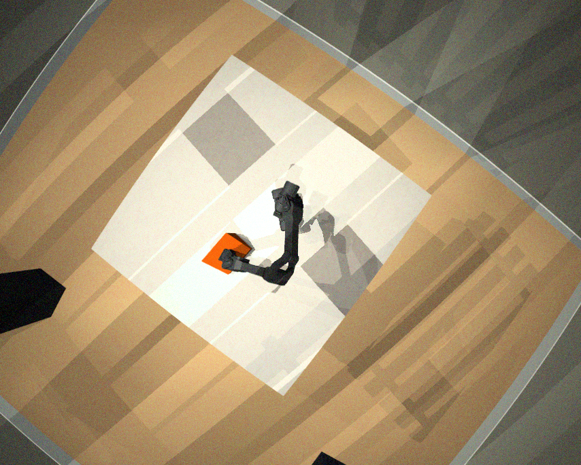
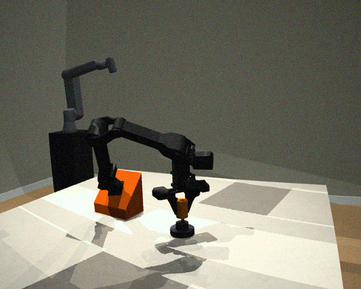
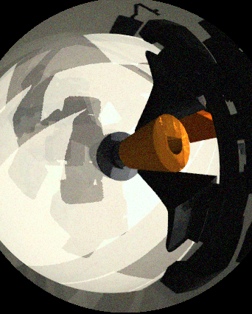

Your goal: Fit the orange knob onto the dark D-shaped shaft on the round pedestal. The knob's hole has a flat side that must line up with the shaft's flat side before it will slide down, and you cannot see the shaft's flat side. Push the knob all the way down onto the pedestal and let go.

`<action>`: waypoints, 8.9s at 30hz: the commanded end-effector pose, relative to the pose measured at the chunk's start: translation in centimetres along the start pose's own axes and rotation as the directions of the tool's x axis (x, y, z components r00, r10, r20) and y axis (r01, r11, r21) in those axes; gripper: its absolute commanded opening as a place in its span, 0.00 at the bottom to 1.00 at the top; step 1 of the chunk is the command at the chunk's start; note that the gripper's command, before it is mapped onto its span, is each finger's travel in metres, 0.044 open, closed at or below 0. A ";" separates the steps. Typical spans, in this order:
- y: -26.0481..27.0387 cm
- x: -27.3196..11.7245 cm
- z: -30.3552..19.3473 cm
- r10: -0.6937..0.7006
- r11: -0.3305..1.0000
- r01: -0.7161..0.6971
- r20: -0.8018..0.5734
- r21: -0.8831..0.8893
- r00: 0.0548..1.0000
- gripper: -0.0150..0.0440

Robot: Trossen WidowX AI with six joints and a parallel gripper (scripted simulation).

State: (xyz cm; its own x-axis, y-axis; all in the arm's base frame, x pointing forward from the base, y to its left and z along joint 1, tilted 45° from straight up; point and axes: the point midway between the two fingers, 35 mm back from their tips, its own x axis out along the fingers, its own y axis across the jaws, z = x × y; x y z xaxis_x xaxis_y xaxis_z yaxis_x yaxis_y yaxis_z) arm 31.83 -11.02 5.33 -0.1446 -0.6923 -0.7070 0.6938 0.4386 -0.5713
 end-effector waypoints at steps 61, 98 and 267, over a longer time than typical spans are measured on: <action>0.1 0.3 -0.1 -0.001 0.952 0.001 0.002 0.306 1.000 0.25; 0.0 0.4 0.0 -0.002 0.958 0.001 0.002 0.287 1.000 0.25; 0.2 0.2 -0.1 -0.001 0.867 0.000 0.002 0.498 1.000 0.25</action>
State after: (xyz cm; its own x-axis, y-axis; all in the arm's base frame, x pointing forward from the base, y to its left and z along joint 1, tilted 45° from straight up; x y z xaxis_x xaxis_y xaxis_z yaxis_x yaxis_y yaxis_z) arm 31.79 -10.90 5.04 -0.1464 -0.6932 -0.7057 0.9504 0.0992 -0.2947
